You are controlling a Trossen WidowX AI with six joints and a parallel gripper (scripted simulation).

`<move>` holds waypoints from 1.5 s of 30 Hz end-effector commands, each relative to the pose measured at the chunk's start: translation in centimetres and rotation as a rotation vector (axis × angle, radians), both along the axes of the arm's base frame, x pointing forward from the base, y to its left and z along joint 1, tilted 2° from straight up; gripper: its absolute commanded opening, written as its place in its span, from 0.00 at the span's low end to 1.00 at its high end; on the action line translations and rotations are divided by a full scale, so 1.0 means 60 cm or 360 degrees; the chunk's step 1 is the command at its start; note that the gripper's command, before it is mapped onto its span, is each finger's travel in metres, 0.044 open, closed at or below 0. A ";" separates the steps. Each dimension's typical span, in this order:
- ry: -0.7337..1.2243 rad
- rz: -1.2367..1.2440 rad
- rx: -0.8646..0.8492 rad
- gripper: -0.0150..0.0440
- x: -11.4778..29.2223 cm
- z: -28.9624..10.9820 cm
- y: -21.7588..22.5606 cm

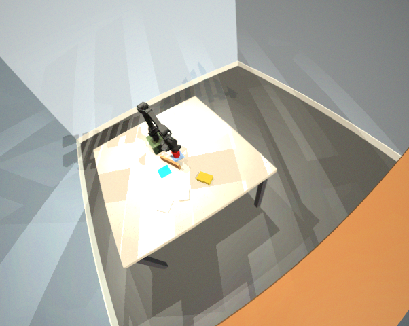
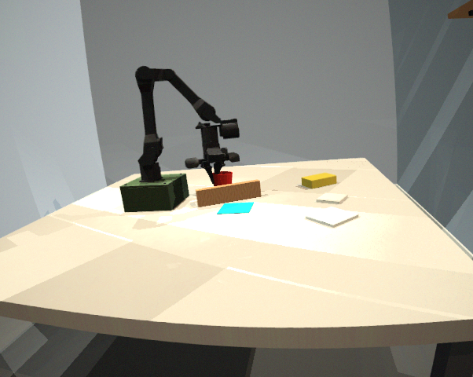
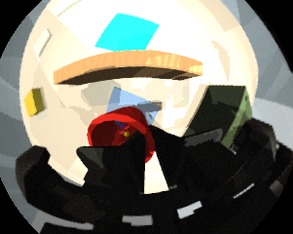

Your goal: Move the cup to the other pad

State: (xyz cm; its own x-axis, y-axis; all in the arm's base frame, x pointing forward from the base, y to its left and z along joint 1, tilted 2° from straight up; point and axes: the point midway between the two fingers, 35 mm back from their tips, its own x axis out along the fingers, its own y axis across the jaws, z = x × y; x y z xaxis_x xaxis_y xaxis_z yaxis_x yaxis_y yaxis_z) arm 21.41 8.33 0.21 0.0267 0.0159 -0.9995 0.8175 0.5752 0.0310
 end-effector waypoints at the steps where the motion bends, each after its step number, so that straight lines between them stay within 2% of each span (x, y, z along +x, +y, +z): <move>1: -0.0028 0.0001 0.0009 0.25 0.007 0.028 0.003; 16: -0.0030 0.0001 0.0006 0.25 -0.002 0.119 0.001; 45: -0.0021 0.0008 0.0007 0.25 -0.001 0.117 -0.007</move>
State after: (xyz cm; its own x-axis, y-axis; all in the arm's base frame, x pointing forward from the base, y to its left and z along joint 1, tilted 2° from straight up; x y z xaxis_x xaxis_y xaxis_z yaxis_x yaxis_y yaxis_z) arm 21.16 8.20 7.22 0.0378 0.0196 -0.9991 0.8153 0.5775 0.0422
